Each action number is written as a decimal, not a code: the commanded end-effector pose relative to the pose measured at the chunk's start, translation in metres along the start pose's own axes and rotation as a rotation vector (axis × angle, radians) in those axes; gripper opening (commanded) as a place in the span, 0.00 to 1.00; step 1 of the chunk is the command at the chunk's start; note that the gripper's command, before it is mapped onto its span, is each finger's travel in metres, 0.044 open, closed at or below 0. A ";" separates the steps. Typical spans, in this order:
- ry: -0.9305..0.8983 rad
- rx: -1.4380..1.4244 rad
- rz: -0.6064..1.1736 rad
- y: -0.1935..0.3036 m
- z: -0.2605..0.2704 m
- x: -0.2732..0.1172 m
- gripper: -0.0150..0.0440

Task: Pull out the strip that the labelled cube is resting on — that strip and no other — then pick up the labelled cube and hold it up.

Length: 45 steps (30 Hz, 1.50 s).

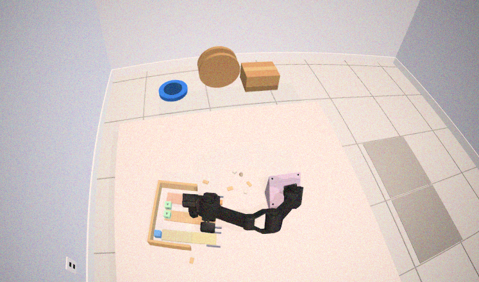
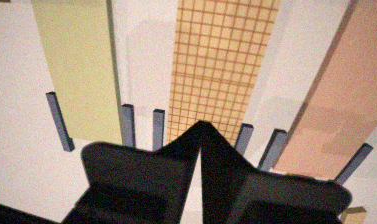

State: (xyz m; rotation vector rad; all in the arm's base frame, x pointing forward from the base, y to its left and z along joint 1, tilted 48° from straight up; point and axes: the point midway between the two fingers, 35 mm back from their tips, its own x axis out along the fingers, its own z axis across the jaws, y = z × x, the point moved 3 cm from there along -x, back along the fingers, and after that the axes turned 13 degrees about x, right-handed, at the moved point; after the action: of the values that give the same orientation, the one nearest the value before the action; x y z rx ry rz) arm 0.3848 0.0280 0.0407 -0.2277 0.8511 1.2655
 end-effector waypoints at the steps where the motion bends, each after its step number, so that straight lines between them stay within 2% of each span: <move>1: -0.004 0.006 0.002 0.000 0.000 0.001 0.25; 45: -0.004 0.007 0.003 0.012 -0.003 0.005 0.25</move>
State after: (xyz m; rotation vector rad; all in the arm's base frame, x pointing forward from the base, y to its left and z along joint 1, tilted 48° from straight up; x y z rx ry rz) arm 0.3806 0.0287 0.0401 -0.2307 0.8415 1.2549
